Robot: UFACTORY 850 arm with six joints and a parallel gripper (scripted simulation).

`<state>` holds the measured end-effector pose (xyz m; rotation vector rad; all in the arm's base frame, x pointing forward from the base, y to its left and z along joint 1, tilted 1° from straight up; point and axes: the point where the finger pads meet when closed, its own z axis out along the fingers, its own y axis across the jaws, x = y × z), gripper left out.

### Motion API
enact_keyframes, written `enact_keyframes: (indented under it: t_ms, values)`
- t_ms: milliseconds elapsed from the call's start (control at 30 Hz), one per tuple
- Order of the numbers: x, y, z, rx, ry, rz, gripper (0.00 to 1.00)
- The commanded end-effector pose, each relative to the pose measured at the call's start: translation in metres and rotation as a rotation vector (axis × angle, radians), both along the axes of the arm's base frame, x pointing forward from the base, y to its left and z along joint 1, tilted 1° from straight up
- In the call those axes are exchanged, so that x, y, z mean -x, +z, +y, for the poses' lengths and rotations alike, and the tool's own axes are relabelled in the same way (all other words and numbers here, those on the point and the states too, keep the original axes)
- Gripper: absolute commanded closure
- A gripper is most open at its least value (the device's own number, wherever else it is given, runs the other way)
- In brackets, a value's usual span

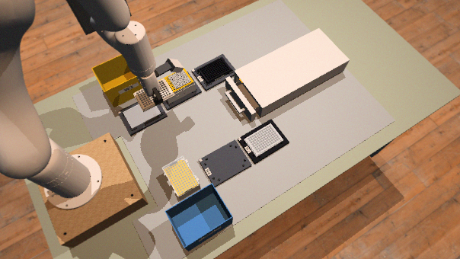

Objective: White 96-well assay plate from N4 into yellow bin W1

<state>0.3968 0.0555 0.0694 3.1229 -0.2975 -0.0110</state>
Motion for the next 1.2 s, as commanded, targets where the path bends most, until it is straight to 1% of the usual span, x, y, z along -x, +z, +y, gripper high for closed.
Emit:
enact_keyframes:
  t_ms: [0, 67, 567, 633, 1167]
  values:
    - [0.001, 0.000, 0.012, 0.002, 0.000, -0.002, 1.00]
    - [0.001, 0.000, 0.012, 0.002, 0.000, -0.002, 1.00]
    - [0.006, 0.000, 0.052, 0.002, 0.000, -0.002, 1.00]
    - [0.006, 0.000, 0.052, 0.002, 0.000, -0.002, 1.00]
    - [0.012, 0.000, 0.092, 0.001, 0.000, -0.002, 1.00]
